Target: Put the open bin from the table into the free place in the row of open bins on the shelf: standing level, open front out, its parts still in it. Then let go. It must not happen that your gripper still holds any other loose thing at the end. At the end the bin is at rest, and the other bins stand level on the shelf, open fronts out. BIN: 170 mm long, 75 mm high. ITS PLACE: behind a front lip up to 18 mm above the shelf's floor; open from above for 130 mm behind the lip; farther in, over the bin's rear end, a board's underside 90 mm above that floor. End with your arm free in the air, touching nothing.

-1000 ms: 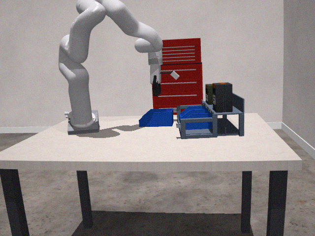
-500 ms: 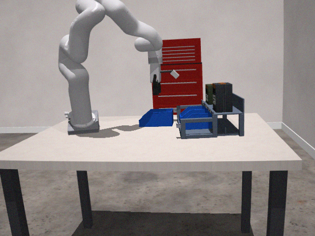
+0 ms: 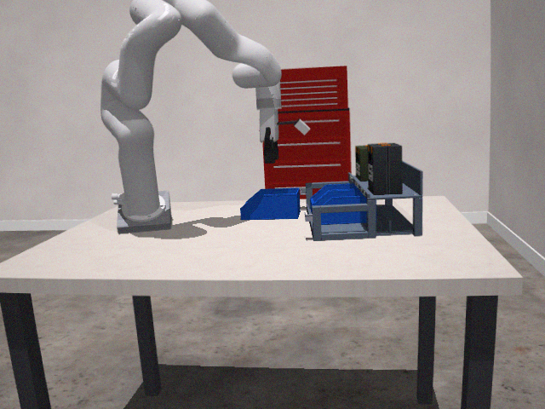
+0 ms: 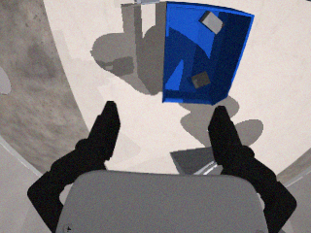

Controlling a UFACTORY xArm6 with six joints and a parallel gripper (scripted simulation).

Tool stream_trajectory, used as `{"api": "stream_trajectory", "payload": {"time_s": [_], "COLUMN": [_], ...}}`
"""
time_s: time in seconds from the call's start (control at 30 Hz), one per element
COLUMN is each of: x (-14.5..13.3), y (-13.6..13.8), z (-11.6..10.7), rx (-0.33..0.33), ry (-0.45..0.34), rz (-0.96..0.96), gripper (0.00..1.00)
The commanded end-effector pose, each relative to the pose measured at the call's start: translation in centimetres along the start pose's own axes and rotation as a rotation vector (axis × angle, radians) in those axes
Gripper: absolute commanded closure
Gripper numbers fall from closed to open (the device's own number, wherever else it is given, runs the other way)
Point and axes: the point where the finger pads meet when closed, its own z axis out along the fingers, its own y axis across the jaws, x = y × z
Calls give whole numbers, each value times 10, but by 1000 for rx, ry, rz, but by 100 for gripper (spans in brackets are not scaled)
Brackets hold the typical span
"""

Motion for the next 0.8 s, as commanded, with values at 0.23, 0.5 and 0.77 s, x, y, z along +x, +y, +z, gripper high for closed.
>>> {"api": "stream_trajectory", "payload": {"time_s": [0.23,0.5,0.77], "x": [1,1,1], "y": [-1,-1,-1], "z": [-4,-4,-5], "rx": [3,3,3], "ry": [3,3,3], "rz": [1,1,1], "gripper": [0,0,0]}}
